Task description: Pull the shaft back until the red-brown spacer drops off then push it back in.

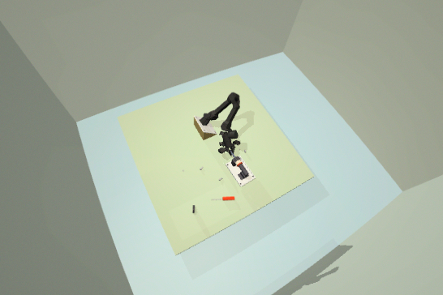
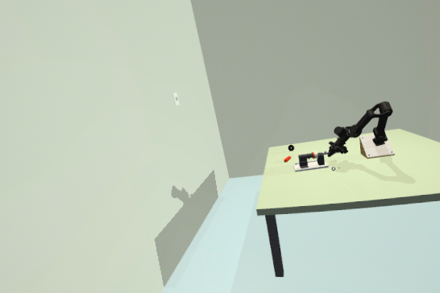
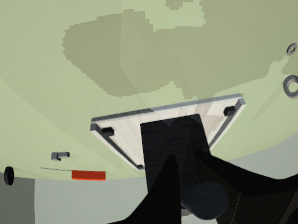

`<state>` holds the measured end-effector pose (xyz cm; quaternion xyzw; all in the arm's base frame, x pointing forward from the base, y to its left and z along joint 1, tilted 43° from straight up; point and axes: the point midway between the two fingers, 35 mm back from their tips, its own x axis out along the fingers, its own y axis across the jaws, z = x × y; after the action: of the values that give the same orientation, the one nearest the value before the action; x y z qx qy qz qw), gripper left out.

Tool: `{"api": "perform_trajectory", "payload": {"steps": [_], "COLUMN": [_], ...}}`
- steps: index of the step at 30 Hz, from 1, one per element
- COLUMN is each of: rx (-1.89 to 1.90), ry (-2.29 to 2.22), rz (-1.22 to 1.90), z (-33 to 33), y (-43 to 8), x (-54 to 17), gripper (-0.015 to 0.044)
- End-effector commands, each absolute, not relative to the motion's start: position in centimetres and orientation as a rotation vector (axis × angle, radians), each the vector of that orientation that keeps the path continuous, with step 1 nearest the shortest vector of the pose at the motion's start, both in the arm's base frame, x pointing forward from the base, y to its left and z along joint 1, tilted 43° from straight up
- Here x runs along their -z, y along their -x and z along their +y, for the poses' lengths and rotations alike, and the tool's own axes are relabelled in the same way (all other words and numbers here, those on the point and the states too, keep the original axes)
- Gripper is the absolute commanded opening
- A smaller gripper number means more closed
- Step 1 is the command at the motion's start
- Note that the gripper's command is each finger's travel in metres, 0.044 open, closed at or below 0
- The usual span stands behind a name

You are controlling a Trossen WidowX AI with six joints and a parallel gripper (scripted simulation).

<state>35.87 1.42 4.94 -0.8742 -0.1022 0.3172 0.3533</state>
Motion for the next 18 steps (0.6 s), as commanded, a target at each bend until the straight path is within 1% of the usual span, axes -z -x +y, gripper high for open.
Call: {"api": "perform_trajectory", "payload": {"steps": [1, 18], "rx": [-0.82, -0.82], "ry": [2.263, 2.263], "rz": [-0.264, -0.264], "z": [1.41, 1.43], "y": [-35.79, -35.59], "x": [-4.91, -4.9], "gripper": [0.0, 0.0]}}
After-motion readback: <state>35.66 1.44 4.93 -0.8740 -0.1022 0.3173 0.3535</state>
